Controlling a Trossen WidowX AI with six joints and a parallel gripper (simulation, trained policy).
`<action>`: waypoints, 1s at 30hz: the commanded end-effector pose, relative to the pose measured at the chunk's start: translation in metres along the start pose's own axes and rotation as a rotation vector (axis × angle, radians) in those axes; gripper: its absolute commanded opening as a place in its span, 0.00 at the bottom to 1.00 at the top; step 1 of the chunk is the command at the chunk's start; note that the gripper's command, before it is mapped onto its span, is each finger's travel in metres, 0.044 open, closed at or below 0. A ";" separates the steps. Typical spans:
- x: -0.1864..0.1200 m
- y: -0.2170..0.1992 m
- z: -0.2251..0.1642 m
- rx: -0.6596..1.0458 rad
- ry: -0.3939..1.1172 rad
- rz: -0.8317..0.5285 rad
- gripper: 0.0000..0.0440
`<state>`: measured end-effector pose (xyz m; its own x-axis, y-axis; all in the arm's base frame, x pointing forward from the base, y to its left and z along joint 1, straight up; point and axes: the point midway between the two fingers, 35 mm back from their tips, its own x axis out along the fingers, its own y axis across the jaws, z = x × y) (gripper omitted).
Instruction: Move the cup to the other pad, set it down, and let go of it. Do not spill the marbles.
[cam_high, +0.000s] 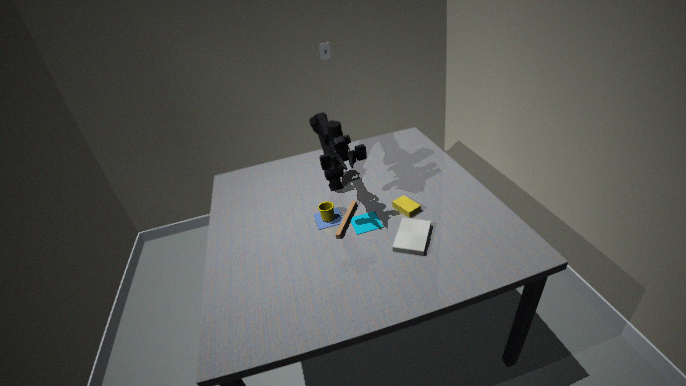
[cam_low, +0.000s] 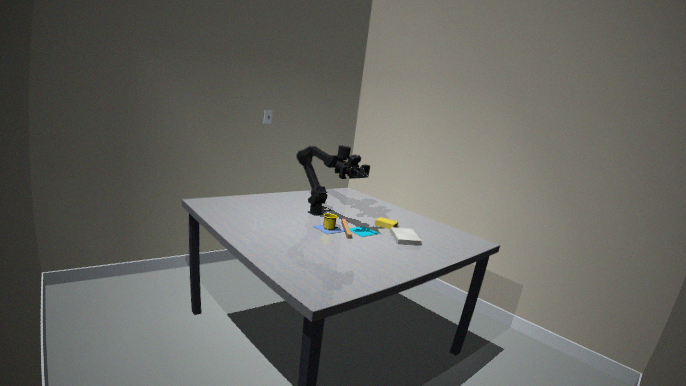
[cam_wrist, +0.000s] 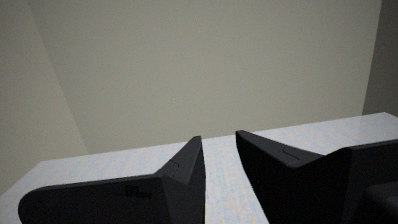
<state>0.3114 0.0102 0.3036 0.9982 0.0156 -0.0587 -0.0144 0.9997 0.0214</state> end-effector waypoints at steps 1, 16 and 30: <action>-0.001 0.003 -0.005 0.024 0.051 0.003 0.09; -0.003 0.022 -0.024 0.111 0.272 0.052 0.27; -0.010 0.032 -0.044 0.156 0.501 0.049 0.21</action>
<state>0.2997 0.0403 0.2640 0.8722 0.1008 -0.4786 -0.0204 0.9852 0.1703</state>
